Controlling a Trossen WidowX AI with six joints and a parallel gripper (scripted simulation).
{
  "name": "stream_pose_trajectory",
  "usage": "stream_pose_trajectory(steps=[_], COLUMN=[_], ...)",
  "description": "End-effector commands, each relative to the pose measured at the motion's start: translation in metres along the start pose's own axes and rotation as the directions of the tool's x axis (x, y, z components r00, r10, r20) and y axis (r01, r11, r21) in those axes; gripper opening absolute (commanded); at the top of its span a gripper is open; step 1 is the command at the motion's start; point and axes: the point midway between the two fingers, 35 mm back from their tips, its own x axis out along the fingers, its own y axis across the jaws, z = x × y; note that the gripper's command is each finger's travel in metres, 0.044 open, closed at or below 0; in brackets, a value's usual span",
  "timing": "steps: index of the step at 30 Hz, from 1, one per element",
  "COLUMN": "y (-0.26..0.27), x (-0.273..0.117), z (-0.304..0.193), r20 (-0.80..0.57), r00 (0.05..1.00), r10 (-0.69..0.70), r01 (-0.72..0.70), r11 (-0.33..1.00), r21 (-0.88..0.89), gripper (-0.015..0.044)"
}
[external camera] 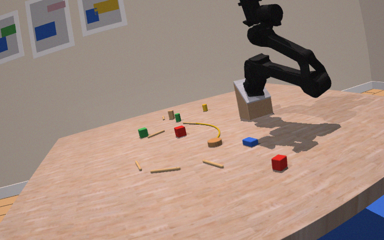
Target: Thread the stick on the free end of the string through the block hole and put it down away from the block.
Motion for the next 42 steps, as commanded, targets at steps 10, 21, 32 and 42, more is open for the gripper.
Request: stream_pose_trajectory(steps=[10, 21, 32, 42], y=[-0.101, -0.200, -0.256, -0.271], x=[0.018, -0.013, -0.085, -0.176], z=[-0.041, -0.113, -0.186, -0.242], r20=[-0.184, -0.441, -0.630, -0.681], r00=[0.900, 0.567, 0.113, -0.342], r10=[-0.394, -0.696, -0.768, -0.648], r01=[0.291, 0.132, -0.321, -0.641], r11=[0.861, 0.605, 0.572, 0.691], r21=[-0.418, -0.785, -0.755, -0.335], gripper=[0.0440, 0.0440, 0.0440, 0.0440])
